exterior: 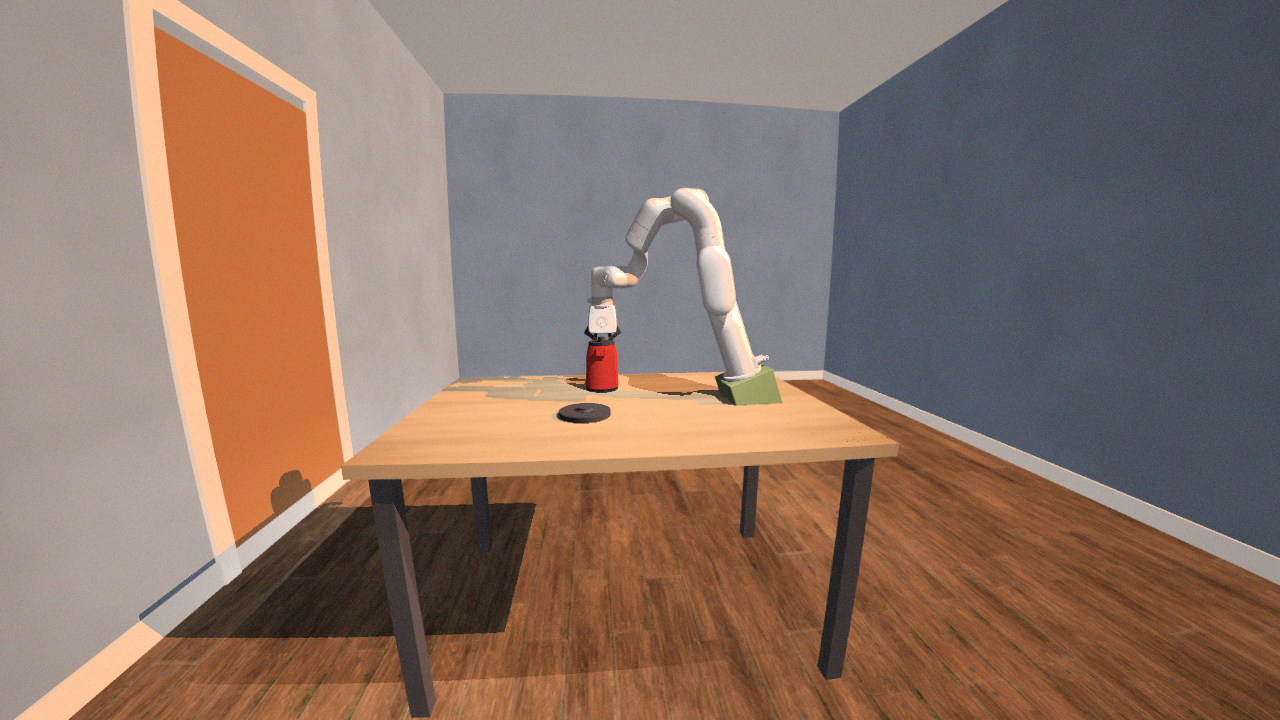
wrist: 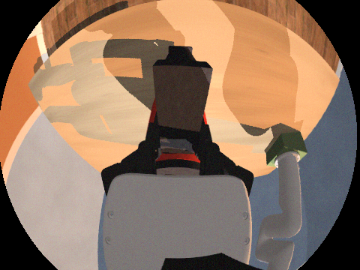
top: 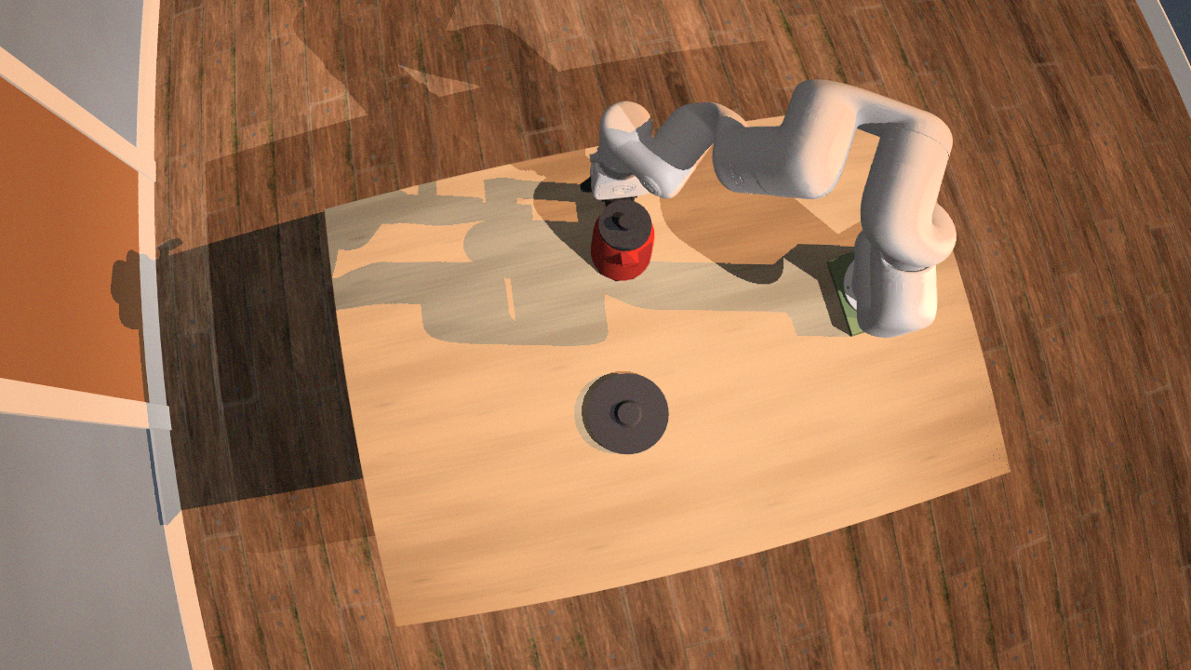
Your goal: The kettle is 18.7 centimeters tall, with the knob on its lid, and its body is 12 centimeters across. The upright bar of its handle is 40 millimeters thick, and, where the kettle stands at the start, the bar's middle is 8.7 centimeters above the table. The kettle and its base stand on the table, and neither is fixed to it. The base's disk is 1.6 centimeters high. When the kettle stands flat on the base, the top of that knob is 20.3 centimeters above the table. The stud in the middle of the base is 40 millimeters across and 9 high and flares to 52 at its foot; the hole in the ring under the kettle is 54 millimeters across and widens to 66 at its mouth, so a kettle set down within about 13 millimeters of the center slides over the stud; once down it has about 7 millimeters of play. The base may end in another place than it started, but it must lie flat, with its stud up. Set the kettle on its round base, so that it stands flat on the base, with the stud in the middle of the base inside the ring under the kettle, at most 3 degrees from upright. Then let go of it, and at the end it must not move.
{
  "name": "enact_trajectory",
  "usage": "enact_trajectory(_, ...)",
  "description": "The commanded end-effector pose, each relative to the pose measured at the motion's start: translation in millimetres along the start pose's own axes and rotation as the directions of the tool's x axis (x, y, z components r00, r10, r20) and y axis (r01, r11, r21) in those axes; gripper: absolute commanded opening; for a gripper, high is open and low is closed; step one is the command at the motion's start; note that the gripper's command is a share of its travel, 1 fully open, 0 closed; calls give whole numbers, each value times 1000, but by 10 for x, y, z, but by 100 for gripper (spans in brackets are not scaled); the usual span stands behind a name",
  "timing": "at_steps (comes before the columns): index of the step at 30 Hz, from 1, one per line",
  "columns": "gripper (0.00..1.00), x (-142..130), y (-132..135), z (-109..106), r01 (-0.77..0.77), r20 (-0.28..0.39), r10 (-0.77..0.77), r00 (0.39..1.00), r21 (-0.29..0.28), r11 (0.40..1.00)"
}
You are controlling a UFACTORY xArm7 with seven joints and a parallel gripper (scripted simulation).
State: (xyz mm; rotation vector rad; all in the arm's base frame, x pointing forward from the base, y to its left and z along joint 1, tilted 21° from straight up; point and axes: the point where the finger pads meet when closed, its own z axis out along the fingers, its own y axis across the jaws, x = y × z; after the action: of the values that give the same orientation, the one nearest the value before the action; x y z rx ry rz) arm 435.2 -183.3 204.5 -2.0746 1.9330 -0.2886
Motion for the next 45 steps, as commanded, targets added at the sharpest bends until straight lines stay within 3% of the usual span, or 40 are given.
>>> enact_trajectory(1, 0, 8, -13, -15, 0, -2, 0, 1000, 4, 1000)
enact_trajectory(45, 0, 8, -13, -57, 0, -2, 0, 1000, 4, 1000)
